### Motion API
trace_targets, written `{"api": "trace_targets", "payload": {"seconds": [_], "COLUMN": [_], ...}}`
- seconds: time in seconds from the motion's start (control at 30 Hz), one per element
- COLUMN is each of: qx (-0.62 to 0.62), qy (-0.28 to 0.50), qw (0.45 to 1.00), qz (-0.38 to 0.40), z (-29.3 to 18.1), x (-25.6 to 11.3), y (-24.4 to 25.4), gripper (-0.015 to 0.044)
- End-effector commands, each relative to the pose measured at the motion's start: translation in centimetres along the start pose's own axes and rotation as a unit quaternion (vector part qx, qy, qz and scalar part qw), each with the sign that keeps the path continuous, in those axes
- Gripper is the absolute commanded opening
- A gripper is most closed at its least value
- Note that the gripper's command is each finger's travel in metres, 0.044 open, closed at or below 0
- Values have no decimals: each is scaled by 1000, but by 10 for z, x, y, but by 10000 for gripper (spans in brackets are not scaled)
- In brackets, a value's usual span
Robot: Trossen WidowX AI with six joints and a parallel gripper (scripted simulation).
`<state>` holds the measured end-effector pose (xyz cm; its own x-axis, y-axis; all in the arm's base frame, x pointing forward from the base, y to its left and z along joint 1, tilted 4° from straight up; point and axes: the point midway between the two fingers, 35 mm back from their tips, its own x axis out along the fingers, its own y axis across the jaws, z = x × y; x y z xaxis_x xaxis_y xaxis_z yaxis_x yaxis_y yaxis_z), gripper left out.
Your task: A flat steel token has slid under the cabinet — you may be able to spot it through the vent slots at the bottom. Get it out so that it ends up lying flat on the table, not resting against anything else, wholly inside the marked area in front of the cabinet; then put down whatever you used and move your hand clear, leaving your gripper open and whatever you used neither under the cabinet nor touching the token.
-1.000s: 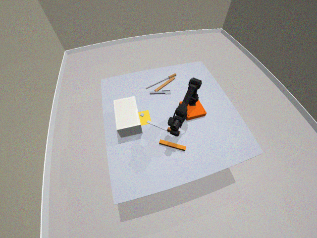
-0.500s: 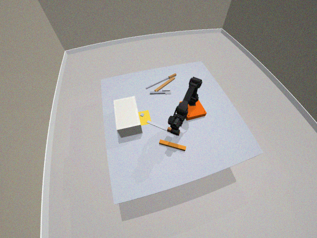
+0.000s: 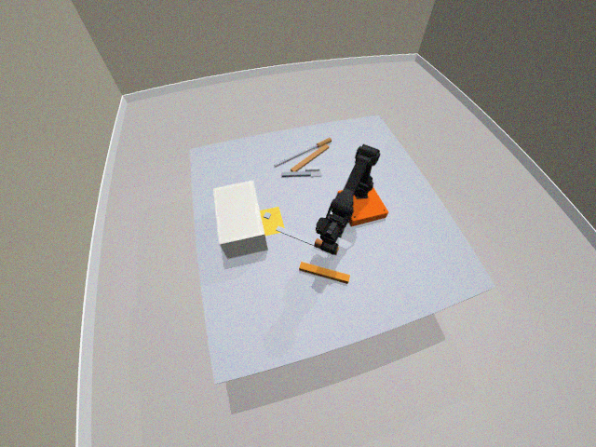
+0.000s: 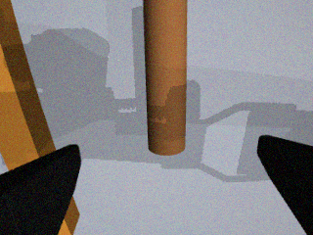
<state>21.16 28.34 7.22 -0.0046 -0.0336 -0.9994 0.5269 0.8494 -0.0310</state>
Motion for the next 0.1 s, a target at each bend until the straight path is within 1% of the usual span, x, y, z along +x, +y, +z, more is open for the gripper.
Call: {"api": "trace_targets", "payload": {"seconds": [0.0,0.07], "qx": [0,0], "qy": [0,0], "qw": [1000,1000], "qz": [-1,-1], "z": [0,0], "x": [1,1], "y": [-1,-1], "gripper": [440,440]}}
